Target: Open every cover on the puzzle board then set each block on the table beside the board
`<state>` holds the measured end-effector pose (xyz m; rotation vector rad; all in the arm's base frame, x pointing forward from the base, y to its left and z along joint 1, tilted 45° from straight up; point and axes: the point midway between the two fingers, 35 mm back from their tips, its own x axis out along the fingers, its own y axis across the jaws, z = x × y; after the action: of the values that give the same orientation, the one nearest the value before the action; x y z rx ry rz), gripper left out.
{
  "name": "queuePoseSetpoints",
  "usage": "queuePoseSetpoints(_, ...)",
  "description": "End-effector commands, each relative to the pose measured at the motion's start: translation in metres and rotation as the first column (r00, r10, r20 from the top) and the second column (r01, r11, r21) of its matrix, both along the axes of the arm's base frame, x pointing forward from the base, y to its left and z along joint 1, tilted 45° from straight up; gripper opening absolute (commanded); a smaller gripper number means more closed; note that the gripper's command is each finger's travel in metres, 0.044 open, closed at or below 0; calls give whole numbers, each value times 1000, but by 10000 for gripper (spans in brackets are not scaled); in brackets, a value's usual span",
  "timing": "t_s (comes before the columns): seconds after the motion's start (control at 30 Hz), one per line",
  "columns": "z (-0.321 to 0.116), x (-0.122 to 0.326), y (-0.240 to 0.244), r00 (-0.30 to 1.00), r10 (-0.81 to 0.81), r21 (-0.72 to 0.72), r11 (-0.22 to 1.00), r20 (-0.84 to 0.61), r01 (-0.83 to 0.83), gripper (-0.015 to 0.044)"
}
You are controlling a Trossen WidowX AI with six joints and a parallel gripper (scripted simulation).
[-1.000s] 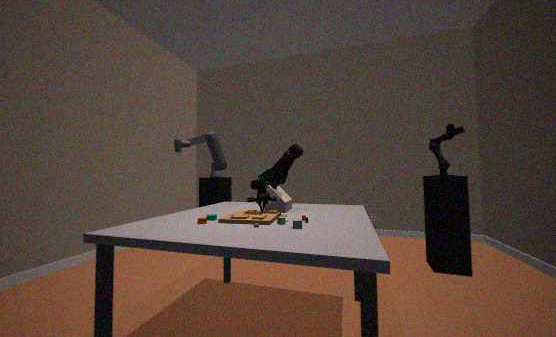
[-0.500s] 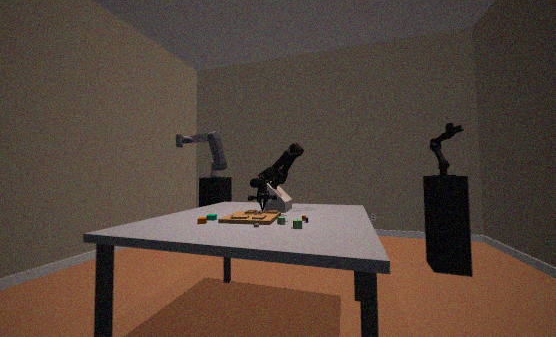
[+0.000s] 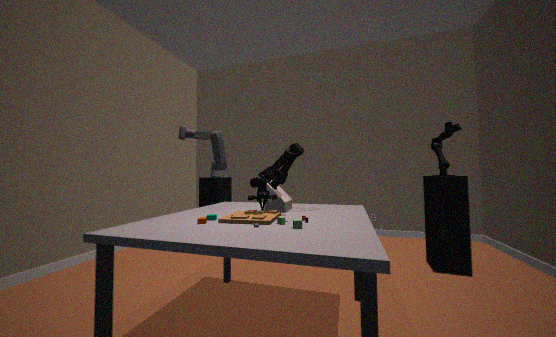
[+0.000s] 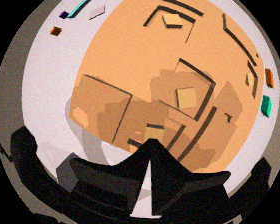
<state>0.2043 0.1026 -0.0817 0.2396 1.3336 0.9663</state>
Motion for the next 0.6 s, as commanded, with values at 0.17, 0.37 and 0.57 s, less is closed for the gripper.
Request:
queuePoseSetpoints(0.17, 0, 1, -1, 1000, 3, -6, 1000, 5, -3, 0)
queuePoseSetpoints(0.37, 0, 1, -1, 1000, 3, -6, 1000, 5, -3, 0)
queuePoseSetpoints(0.57, -2, 1, 2, 1000, 1, -2, 1000, 2, -1, 0)
